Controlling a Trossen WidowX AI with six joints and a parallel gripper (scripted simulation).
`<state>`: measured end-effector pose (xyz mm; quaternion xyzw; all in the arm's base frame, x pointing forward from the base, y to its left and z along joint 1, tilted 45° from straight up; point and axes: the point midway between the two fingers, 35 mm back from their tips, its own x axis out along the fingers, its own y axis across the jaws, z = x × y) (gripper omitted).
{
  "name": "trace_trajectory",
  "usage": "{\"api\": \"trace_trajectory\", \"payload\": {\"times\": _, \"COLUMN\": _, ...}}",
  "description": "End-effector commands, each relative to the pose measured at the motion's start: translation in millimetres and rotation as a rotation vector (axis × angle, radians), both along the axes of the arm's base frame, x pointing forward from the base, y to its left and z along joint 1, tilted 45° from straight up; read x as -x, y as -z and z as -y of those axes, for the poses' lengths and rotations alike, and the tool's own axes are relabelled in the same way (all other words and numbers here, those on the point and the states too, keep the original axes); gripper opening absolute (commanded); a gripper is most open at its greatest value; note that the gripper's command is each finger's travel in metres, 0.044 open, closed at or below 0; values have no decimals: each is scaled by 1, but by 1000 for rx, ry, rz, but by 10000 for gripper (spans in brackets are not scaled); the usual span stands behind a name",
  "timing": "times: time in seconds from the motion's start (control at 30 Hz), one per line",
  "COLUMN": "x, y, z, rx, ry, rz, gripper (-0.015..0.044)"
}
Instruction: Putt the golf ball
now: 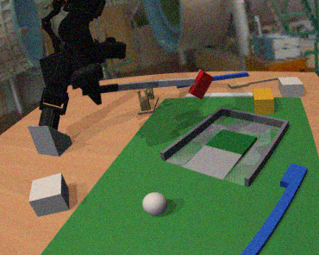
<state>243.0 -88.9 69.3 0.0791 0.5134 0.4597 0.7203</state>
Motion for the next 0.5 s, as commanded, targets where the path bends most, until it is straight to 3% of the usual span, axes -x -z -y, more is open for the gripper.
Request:
{"api": "trace_trajectory", "payload": {"times": 0.0, "x": 5, "y": 13, "z": 18, "rx": 7, "ry": 104, "rz": -112, "gripper": 0}}
{"api": "trace_trajectory", "payload": {"times": 0.47, "x": 35, "y": 71, "z": 75, "rx": 34, "ry": 497, "rz": -592, "gripper": 0}}
